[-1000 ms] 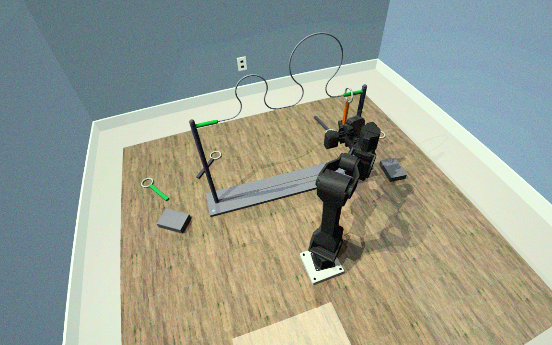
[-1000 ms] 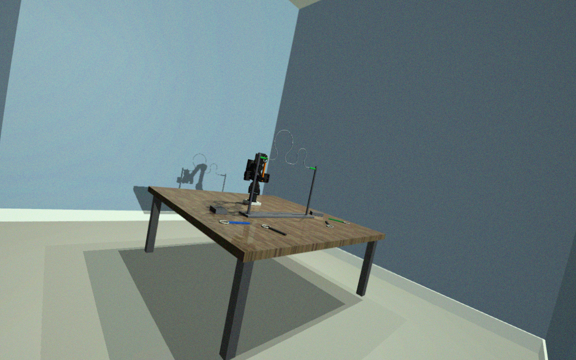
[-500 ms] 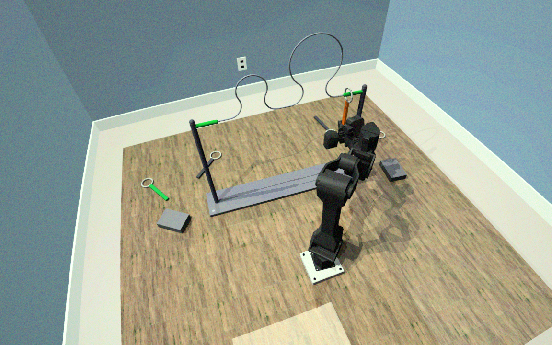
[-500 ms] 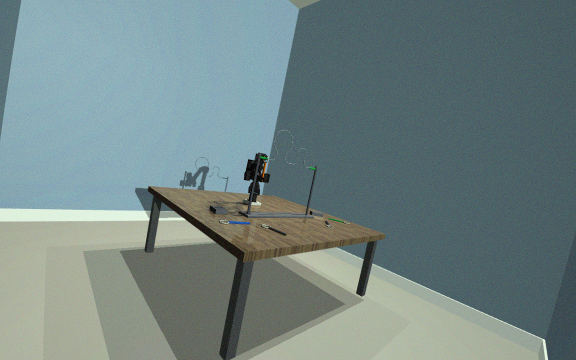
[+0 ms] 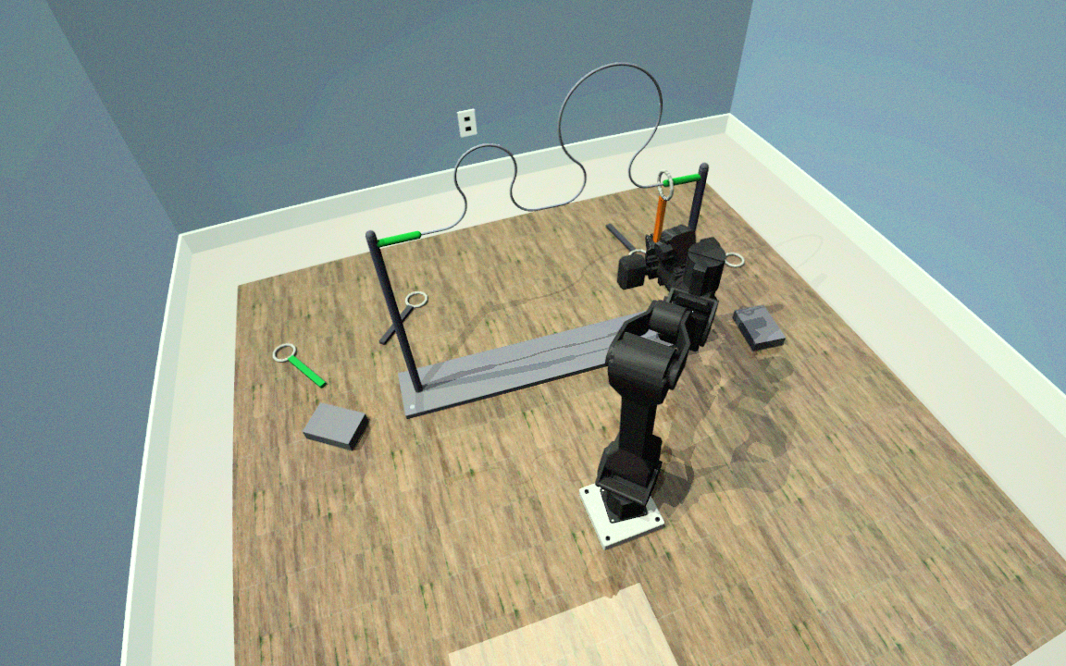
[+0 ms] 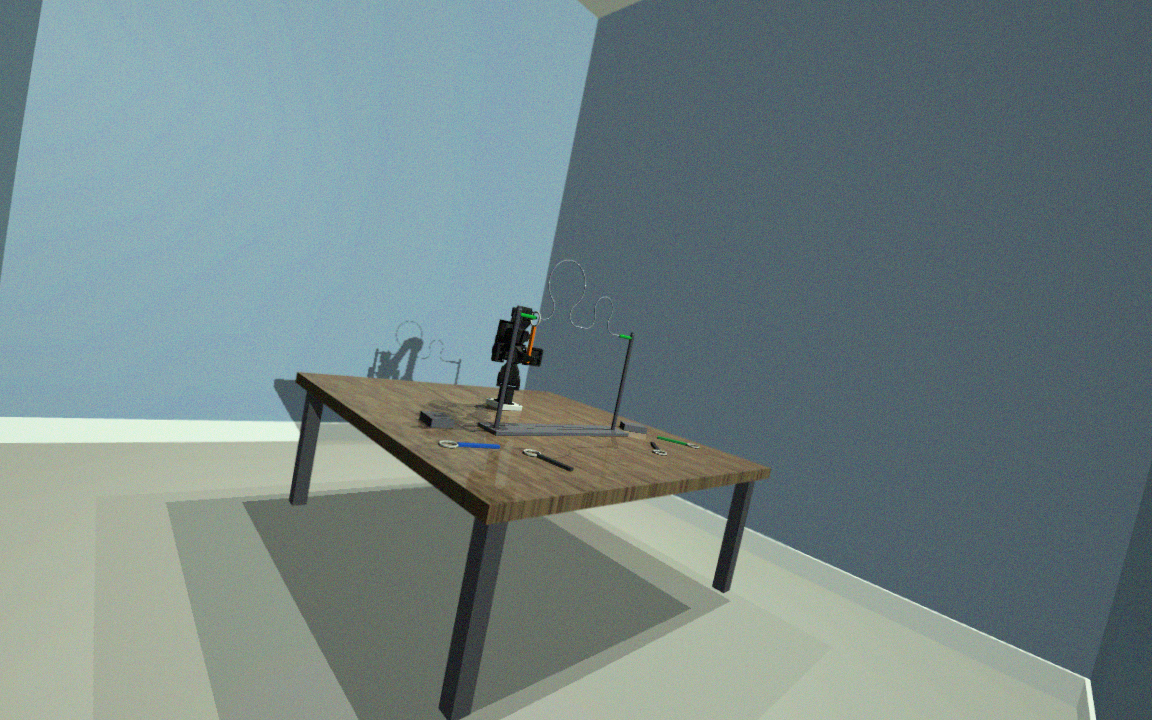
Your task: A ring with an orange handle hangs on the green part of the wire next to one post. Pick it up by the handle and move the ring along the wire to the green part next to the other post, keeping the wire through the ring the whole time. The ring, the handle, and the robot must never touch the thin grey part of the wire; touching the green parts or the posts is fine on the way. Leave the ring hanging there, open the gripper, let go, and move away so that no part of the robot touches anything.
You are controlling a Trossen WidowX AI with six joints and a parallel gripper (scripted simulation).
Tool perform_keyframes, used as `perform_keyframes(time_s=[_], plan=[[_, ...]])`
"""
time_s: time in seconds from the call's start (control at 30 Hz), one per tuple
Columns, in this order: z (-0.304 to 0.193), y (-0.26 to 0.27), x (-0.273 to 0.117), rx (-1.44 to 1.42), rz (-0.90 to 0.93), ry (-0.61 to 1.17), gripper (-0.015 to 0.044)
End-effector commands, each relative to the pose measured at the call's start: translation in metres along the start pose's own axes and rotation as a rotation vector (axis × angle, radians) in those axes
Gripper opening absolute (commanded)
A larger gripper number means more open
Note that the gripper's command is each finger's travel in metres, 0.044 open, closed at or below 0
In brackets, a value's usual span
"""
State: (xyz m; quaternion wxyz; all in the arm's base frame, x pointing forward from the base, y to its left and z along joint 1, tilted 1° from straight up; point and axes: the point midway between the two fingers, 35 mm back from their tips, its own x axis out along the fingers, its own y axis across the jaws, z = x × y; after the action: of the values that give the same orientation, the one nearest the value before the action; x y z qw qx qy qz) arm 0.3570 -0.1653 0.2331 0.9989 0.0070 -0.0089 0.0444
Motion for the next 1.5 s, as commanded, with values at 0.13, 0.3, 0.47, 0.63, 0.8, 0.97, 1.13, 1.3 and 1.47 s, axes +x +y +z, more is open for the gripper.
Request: perform_keyframes(time_s=[0.13, 0.3, 0.47, 0.63, 0.8, 0.97, 1.13, 1.3, 1.47], plan=[[0.004, 0.010, -0.001, -0.002, -0.001, -0.008, -0.0150], [0.004, 0.017, 0.000, 0.010, 0.000, -0.009, -0.0150], [0.004, 0.025, 0.000, 0.034, 0.000, -0.009, -0.0150], [0.004, 0.035, 0.000, 0.073, 0.000, -0.009, -0.0150], [0.005, 0.047, 0.000, 0.132, 0.001, -0.009, -0.0150], [0.007, 0.060, 0.000, 0.200, 0.001, -0.010, -0.0150], [0.011, 0.076, 0.000, 0.295, 0.002, -0.010, -0.0150], [0.017, 0.094, 0.000, 0.403, 0.003, -0.010, -0.0150], [0.023, 0.105, -0.005, 0.481, 0.016, 0.034, -0.0150]])
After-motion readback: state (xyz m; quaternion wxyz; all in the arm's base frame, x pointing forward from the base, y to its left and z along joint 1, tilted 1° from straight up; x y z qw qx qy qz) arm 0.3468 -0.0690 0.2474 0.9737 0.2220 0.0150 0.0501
